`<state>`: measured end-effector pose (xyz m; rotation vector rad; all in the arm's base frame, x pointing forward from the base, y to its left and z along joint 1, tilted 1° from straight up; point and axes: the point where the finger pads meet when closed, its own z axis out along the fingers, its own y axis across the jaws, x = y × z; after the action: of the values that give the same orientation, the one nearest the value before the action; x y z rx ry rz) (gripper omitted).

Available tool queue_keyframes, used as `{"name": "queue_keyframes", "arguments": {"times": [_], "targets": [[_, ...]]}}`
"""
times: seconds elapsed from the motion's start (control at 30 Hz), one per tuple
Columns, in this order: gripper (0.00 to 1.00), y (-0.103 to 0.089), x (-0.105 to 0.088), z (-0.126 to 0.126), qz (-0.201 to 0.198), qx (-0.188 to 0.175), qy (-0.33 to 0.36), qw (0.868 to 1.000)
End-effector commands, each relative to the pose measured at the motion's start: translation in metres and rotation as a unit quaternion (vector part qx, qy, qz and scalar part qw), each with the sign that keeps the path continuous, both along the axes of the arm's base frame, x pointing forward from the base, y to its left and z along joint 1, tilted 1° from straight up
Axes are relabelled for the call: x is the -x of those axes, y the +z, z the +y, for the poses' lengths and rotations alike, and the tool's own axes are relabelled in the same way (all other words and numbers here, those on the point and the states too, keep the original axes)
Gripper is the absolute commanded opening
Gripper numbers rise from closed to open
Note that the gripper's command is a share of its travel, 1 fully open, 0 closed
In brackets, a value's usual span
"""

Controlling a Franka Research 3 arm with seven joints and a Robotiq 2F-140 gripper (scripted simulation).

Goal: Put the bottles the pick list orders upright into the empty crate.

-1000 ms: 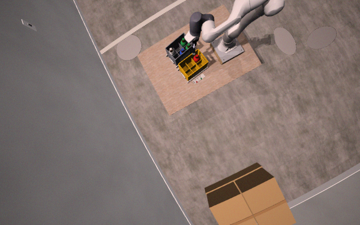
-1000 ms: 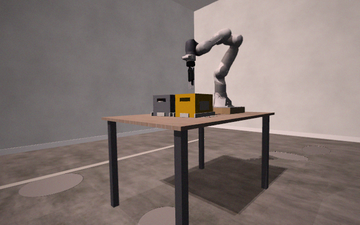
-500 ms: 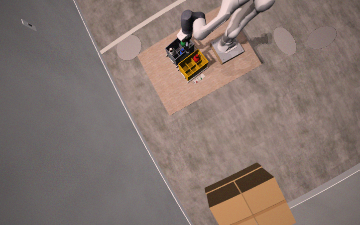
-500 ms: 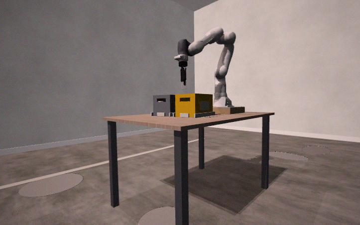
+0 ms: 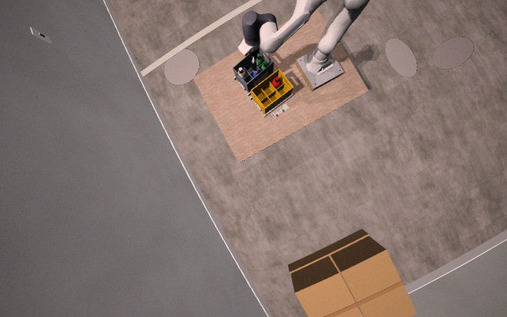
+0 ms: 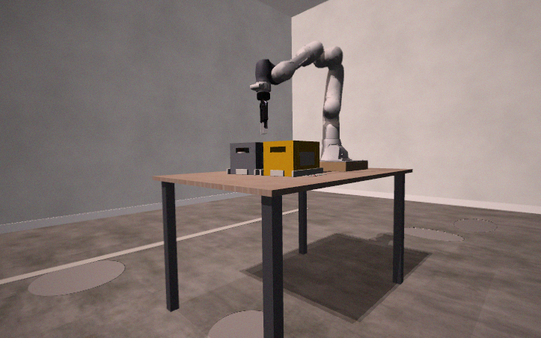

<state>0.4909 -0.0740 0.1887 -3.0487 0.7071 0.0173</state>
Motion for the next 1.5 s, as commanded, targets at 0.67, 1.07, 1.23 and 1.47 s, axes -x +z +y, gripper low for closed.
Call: {"name": "queue_keyframes", "arguments": {"times": [0.67, 1.07, 1.23, 1.47], "targets": [[0.38, -0.002, -0.085, -0.068, 0.001, 0.006, -0.006, 1.000], [0.38, -0.002, -0.102, -0.081, 0.001, 0.006, -0.006, 1.000], [0.38, -0.002, -0.102, -0.081, 0.001, 0.006, -0.006, 1.000], [0.38, -0.009, -0.102, -0.081, 0.001, 0.006, -0.006, 1.000]]}}
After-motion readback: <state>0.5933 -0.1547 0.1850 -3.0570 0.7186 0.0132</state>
